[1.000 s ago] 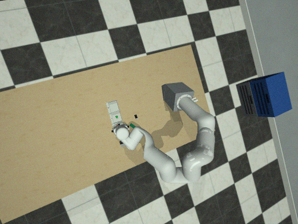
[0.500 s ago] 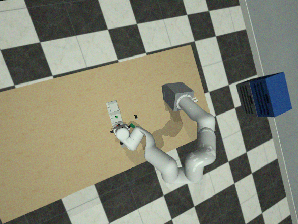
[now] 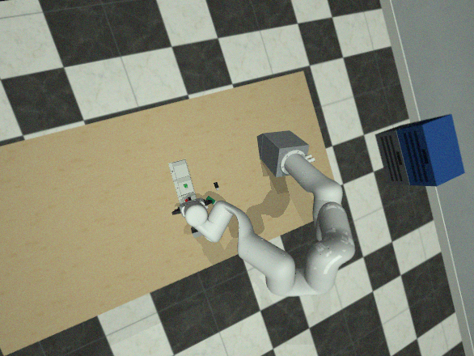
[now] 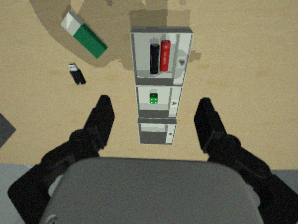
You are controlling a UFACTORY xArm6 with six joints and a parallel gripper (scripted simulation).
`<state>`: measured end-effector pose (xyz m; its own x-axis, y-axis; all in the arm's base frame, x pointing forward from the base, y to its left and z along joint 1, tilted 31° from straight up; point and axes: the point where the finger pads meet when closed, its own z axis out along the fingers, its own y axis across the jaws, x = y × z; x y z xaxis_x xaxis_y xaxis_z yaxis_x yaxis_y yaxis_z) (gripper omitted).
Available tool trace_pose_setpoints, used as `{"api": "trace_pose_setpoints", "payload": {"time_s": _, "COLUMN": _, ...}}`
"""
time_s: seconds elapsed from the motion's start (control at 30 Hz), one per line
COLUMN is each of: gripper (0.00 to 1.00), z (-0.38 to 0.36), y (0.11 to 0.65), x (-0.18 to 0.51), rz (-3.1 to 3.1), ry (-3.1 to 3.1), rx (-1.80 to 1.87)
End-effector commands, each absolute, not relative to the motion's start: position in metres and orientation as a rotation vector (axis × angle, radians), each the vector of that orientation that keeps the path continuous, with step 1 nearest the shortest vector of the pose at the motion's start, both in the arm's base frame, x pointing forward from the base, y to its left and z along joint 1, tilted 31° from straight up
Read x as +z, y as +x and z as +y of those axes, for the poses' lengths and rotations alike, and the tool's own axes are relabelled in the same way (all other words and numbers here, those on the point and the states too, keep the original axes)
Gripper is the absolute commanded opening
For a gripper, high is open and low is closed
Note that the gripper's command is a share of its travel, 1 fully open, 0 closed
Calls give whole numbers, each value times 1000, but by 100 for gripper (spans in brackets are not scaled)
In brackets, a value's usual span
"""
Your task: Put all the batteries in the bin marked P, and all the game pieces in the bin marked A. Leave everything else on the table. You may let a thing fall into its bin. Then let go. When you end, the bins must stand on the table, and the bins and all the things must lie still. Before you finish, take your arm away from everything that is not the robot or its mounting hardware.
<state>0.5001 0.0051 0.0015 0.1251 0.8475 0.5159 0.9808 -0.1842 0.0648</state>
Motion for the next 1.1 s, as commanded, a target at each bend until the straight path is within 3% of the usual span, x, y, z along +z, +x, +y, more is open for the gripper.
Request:
{"api": "trace_pose_setpoints", "payload": {"time_s": 0.0, "gripper": 100, "z": -4, "y": 498, "x": 18, "rz": -1789, "ry": -2117, "rx": -654}}
{"api": "trace_pose_setpoints", "payload": {"time_s": 0.6, "gripper": 100, "z": -36, "y": 489, "x": 72, "rz": -1790, "ry": -2118, "rx": -654}}
{"api": "trace_pose_setpoints", "payload": {"time_s": 1.07, "gripper": 100, "z": -36, "y": 489, "x": 72, "rz": -1790, "ry": -2118, "rx": -654}}
